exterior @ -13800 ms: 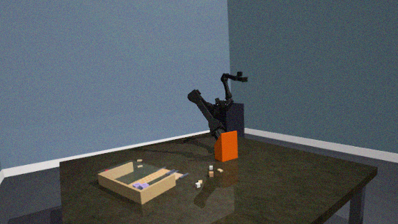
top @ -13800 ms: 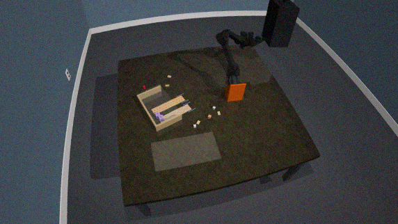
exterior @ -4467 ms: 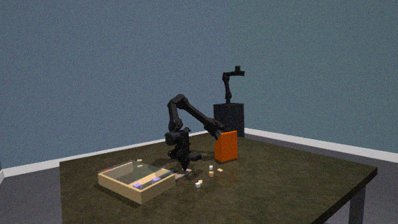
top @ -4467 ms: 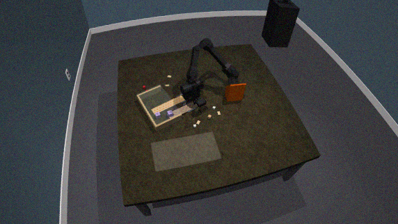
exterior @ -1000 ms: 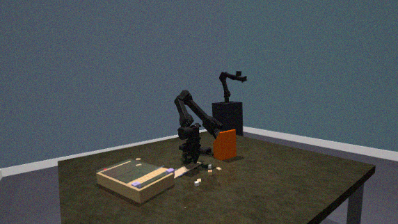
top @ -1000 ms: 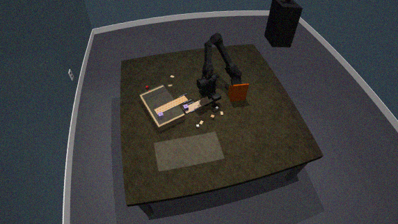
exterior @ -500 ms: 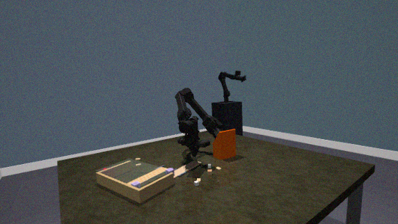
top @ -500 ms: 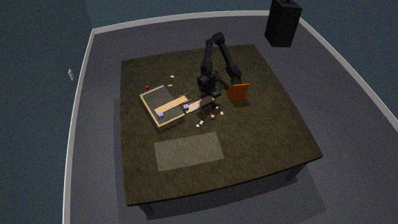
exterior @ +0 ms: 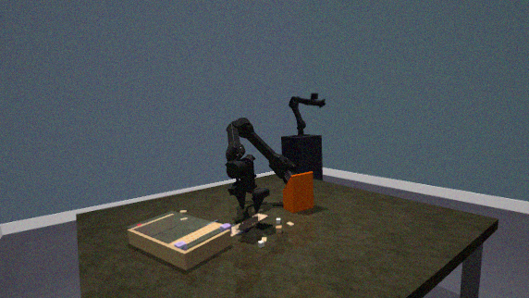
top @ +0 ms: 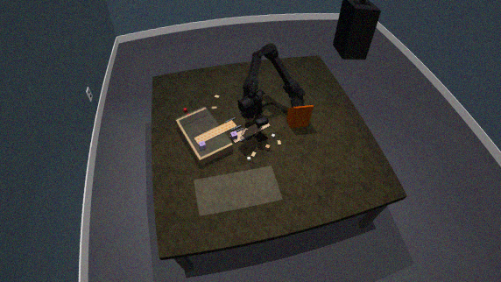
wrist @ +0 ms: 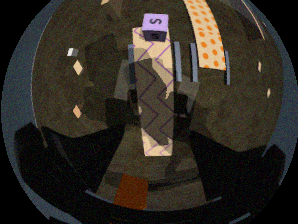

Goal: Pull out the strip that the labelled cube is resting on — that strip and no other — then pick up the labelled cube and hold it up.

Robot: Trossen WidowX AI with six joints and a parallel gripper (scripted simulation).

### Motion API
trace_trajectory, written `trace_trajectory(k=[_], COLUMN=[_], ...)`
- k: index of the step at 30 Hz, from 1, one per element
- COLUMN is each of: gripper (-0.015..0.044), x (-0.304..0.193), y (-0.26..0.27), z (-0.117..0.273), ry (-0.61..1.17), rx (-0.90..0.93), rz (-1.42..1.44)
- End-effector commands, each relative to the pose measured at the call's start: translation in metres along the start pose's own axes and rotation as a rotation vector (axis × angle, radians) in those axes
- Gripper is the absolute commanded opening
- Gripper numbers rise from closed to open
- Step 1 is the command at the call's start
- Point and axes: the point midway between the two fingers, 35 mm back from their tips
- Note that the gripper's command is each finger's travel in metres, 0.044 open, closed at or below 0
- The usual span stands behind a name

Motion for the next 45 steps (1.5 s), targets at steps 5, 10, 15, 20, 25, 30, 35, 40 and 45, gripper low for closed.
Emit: trace_trajectory(k=[5, 10, 15, 20, 25, 30, 35, 40, 45], gripper=[0.0440, 0.0440, 0.0440, 0.0440, 0.0440, 0.0440, 0.0414, 0.0282, 0.0250], x=[0.030, 0.048, 0.067, 0.085, 0.104, 0.123, 0.134, 0.135, 0.135], y=[0.001, 0.001, 0.001, 0.001, 0.000, -0.002, -0.003, -0.003, -0.003], z=[0.004, 0.006, 0.009, 0.011, 0.014, 0.016, 0.018, 0.011, 0.002], ry=[-0.001, -0.002, -0.003, -0.004, -0.004, -0.005, -0.006, -0.006, -0.006], rx=[-0.004, -0.004, -0.004, -0.003, -0.003, -0.003, -0.003, -0.003, -0.003], rz=[-0.007, -0.008, -0.009, -0.010, -0.010, -0.011, -0.012, -0.012, -0.012])
Point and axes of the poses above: the point midway between the two fingers, 35 mm back from their tips, its own z axis back along the fingers, its own y axis across the jaws, x = y × z, and after that the axes turned 7 degrees about z, right-handed
